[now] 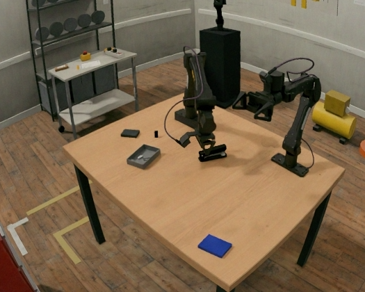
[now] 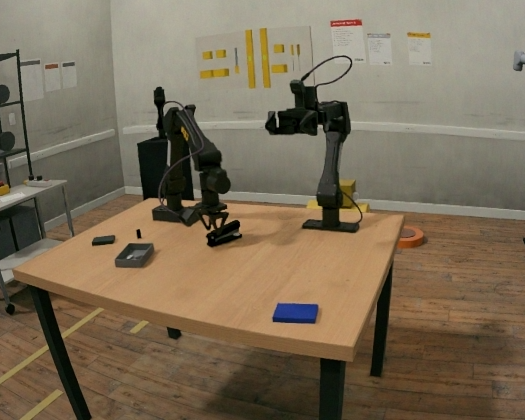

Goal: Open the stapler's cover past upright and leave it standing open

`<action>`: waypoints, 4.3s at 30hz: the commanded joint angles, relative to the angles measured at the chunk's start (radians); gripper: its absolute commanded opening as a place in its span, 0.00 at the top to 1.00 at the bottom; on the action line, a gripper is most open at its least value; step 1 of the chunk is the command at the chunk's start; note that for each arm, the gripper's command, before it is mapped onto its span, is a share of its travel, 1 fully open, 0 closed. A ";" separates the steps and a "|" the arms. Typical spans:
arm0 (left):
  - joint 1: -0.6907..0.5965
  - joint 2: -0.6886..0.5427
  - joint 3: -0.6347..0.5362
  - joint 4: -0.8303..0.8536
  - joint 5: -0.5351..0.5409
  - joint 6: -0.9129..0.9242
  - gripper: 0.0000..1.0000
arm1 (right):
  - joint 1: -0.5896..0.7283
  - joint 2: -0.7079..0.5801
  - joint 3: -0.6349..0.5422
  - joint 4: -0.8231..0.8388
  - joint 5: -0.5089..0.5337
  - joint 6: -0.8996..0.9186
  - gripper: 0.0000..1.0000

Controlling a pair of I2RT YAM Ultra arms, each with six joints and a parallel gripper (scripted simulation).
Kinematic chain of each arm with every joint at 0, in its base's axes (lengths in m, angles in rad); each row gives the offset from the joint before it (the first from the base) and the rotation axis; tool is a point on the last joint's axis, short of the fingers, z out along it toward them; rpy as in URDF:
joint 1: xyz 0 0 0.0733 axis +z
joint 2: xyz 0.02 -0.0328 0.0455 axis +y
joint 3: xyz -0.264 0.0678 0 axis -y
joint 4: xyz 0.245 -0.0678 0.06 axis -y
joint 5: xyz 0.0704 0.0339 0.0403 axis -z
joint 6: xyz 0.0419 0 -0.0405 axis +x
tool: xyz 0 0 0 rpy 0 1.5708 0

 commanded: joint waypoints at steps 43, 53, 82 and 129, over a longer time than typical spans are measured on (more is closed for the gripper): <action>0.002 -0.002 -0.002 0.009 0.010 -0.003 0.00 | -0.005 0.066 -0.066 0.153 0.007 0.001 0.55; 0.002 -0.002 -0.002 0.009 0.010 -0.003 0.00 | -0.002 0.069 -0.077 0.153 0.007 0.006 0.64; -0.126 -0.349 -0.619 0.329 0.354 0.617 0.00 | -0.002 0.065 -0.067 0.153 0.007 0.005 0.67; -0.917 -0.201 -0.991 0.394 0.128 1.414 0.00 | -0.002 0.065 -0.067 0.153 0.007 0.005 0.67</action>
